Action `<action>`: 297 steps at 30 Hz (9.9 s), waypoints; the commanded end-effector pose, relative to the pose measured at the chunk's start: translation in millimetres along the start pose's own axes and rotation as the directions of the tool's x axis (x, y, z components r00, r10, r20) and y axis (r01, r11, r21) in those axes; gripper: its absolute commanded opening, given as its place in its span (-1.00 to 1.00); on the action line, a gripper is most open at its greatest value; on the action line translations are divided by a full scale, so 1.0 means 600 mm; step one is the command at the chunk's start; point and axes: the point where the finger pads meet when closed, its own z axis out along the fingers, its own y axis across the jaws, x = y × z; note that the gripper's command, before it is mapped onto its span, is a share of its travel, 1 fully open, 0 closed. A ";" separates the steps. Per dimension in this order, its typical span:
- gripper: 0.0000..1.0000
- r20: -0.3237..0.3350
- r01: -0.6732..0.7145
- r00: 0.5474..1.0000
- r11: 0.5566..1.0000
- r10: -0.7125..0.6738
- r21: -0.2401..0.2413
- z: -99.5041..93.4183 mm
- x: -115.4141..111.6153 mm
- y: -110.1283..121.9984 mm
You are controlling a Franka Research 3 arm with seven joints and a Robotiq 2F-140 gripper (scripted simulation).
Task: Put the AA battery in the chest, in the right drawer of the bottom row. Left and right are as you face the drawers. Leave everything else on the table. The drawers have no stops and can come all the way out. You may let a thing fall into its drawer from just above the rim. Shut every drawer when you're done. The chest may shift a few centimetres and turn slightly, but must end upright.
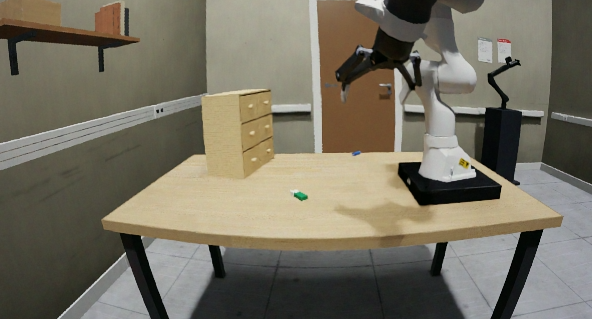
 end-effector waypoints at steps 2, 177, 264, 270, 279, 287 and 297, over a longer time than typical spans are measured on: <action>1.00 0.000 0.000 1.000 1.000 0.000 0.000 0.000 0.000 0.000; 1.00 0.016 -0.628 -0.493 -0.343 0.870 -0.699 0.807 0.482 -0.161; 1.00 0.387 -0.629 -0.733 -0.341 0.559 -0.699 0.886 0.444 -0.243; 1.00 0.404 -0.628 -0.741 -0.341 0.537 -0.699 0.891 0.441 -0.248; 1.00 0.417 -0.628 -0.746 -0.343 0.519 -0.699 0.895 0.437 -0.250; 1.00 0.426 -0.628 -0.750 -0.344 0.506 -0.698 0.899 0.432 -0.252; 1.00 0.430 -0.628 -0.752 -0.344 0.500 -0.698 0.901 0.429 -0.253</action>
